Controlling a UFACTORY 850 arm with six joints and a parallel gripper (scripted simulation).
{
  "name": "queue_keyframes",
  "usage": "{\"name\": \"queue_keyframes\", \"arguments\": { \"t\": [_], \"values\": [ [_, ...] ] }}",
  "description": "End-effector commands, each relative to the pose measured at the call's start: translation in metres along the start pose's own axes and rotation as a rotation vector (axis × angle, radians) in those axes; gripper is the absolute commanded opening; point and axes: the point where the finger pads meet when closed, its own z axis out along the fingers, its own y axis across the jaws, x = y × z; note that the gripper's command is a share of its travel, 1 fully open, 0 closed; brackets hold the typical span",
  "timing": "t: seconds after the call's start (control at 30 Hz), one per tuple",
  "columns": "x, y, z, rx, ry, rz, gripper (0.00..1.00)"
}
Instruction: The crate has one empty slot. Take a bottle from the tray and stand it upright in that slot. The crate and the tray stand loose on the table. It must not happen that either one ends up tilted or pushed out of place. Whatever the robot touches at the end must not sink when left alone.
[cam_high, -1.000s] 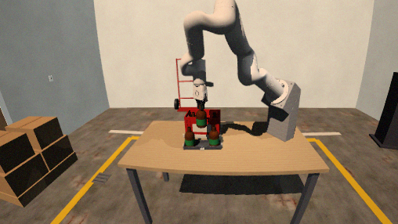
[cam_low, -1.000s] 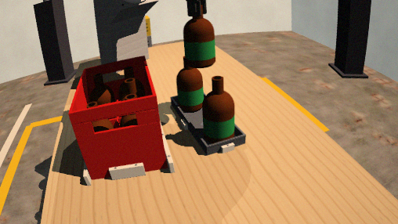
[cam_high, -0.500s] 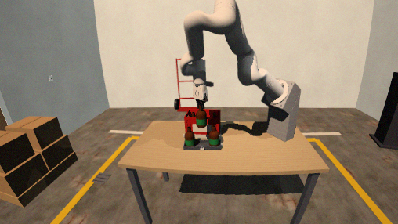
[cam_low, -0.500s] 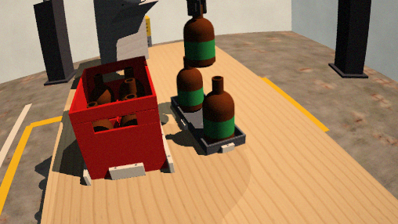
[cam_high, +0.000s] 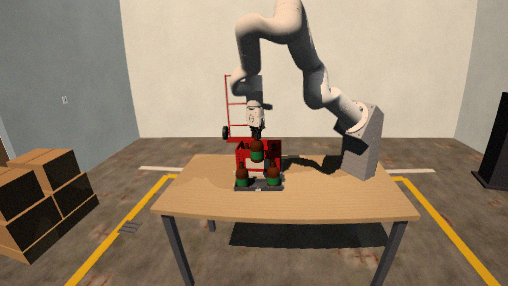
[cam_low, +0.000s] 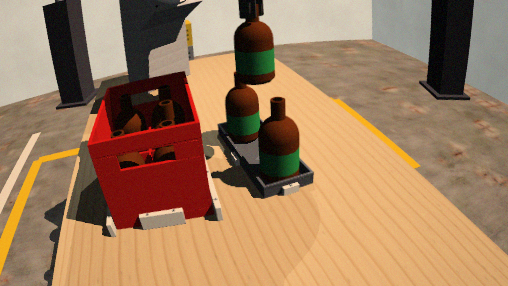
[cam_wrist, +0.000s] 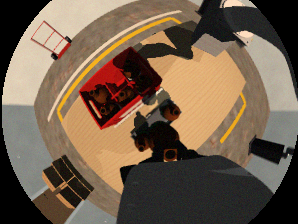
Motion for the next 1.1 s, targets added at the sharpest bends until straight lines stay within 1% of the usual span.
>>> {"name": "queue_keyframes", "arguments": {
  "t": [0.0, 0.5, 1.07],
  "values": [
    [0.000, 0.000, -0.005, 0.001, 0.000, -0.001, 0.00],
    [0.000, 0.000, -0.018, 0.001, 0.000, -0.001, 0.00],
    [0.000, 0.000, -0.019, 0.001, 0.000, -0.001, 0.00]
  ]
}}
